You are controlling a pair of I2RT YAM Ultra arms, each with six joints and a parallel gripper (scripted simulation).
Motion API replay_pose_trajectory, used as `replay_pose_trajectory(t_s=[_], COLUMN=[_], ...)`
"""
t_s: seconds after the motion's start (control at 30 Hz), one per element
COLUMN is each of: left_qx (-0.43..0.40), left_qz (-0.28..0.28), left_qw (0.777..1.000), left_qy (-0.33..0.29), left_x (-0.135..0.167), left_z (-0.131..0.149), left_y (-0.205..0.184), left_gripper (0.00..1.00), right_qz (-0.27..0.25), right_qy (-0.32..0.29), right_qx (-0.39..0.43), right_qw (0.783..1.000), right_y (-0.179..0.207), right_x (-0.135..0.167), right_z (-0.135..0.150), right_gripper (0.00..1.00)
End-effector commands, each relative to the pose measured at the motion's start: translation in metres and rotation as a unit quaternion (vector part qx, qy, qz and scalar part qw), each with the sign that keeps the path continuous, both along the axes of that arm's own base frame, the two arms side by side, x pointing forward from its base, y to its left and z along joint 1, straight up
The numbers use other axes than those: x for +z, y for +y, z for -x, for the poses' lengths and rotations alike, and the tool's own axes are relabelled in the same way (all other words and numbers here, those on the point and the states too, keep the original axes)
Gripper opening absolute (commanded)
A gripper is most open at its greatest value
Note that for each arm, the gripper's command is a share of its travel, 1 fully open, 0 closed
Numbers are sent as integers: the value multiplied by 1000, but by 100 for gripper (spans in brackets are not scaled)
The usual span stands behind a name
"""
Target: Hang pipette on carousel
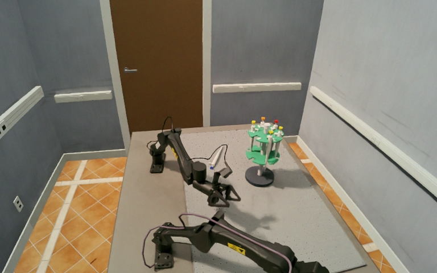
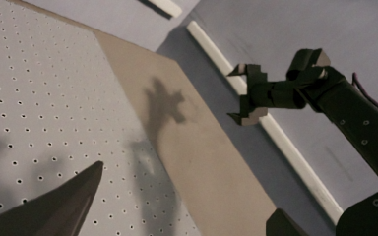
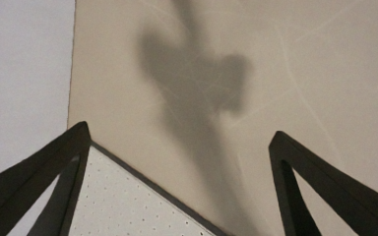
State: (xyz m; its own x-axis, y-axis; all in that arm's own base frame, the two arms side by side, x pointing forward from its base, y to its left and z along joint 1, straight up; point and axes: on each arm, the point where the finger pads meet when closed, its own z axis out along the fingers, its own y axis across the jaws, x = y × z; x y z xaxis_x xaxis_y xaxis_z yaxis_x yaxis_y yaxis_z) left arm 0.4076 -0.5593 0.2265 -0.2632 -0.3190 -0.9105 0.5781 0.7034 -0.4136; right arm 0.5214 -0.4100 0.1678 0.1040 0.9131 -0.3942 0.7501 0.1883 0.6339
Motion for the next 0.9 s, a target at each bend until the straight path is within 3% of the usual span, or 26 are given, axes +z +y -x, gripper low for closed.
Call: replay_pose_trajectory(t_s=[0.0,0.53,0.87], left_qx=[0,0,0], left_qz=[9,9,12], left_qw=[1000,1000,1000], left_qy=[-5,-5,-8], left_x=[11,11,26], left_z=[0,0,12], left_y=[1,1,35], left_gripper=[100,100,100], right_qz=[7,7,4], right_qy=[-8,-8,-4], right_qx=[0,0,1], right_qw=[1000,1000,1000], right_y=[0,0,-34], right_x=[10,10,17], right_z=[0,0,11], right_gripper=[100,100,100])
